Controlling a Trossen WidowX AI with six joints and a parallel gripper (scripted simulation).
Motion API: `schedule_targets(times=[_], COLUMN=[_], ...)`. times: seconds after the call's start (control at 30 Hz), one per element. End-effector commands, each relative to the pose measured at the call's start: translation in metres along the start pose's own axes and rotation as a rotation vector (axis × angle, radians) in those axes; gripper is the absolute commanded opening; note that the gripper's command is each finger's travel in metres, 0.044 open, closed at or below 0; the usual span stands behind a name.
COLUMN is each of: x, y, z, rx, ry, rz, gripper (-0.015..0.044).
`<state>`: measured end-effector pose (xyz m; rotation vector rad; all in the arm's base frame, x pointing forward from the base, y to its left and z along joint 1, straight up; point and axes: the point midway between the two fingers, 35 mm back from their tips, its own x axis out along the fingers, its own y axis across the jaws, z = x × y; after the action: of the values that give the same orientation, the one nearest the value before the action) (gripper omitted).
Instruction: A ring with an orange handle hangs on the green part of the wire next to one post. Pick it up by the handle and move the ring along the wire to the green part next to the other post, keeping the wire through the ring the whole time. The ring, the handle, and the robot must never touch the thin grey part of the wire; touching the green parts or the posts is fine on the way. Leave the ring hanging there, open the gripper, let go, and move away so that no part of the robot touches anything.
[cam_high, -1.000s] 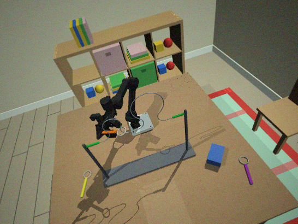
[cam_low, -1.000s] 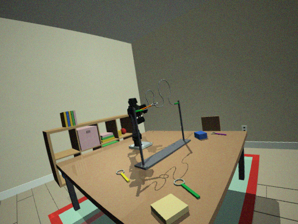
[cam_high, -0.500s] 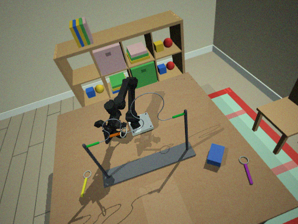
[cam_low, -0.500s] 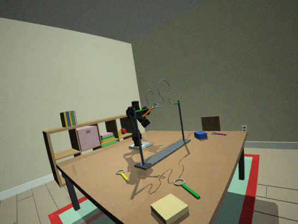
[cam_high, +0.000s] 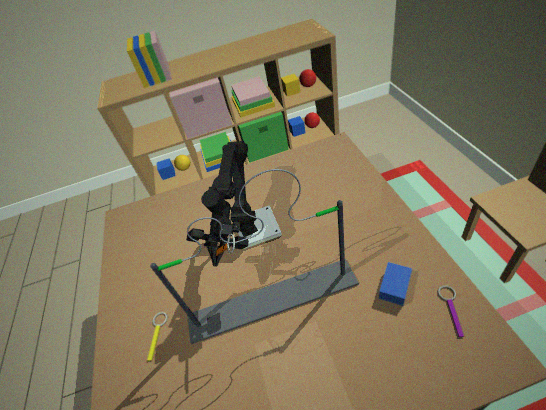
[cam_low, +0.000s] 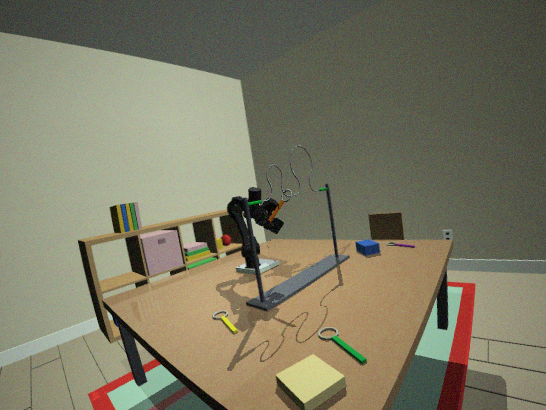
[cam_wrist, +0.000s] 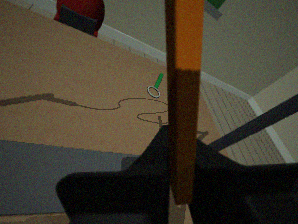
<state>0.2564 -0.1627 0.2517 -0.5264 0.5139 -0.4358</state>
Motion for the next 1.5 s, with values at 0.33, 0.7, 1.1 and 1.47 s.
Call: schedule_targets(times=[0.33, 0.7, 1.1, 1.47], x=[-0.012, -0.021, -0.028, -0.034], y=[0.048, 0.074, 0.091, 0.103], z=[0.007, 0.018, 0.027, 0.034], rx=[0.268, 0.404, 0.470, 0.500], ry=[0.029, 0.045, 0.052, 0.054], rz=[0.145, 0.224, 0.262, 0.279], gripper=[-0.0150, -0.0150, -0.0150, -0.0150])
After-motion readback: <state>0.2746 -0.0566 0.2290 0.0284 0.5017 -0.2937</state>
